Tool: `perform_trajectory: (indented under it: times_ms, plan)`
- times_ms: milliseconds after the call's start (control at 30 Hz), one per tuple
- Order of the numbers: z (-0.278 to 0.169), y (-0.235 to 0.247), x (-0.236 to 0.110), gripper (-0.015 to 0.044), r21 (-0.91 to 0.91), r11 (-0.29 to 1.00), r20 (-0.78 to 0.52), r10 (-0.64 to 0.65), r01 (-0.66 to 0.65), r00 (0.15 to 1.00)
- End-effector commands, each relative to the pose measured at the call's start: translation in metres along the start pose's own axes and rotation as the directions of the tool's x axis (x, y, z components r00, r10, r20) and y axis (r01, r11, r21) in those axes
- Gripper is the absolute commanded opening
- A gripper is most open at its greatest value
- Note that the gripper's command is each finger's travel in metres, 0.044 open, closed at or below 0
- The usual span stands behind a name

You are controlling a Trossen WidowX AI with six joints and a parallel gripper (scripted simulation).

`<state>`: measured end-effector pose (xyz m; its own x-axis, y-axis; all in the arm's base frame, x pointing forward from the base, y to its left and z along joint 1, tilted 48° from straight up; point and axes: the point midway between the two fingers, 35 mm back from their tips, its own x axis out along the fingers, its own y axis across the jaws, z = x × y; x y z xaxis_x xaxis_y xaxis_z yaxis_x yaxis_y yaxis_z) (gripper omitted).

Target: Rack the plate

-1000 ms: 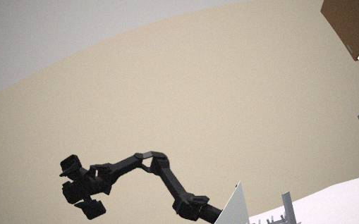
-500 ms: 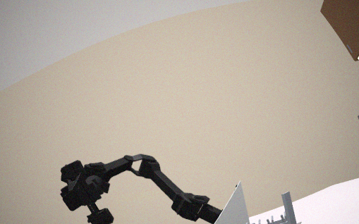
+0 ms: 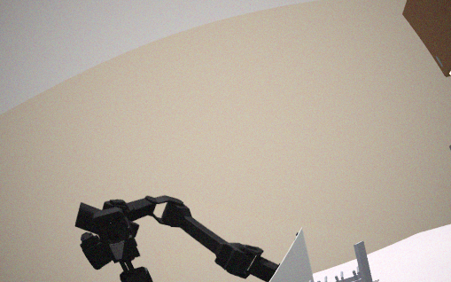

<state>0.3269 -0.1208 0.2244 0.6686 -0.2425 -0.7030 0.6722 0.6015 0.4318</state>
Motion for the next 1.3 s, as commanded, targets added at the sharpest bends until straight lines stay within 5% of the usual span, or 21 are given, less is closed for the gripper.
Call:
perform_trajectory:
  times_ms: [0,600,1267]
  plan:
    - [-0.006,-0.001,0.007,0.0400,-0.057,0.997,-0.022,-0.059,0.058,0.998]
    - [-0.057,-0.017,0.040,0.0400,-0.440,0.837,-0.106,-0.408,0.325,0.907]
    - [-0.094,-0.021,0.051,0.0400,-0.838,0.372,0.039,-0.689,0.399,0.724]
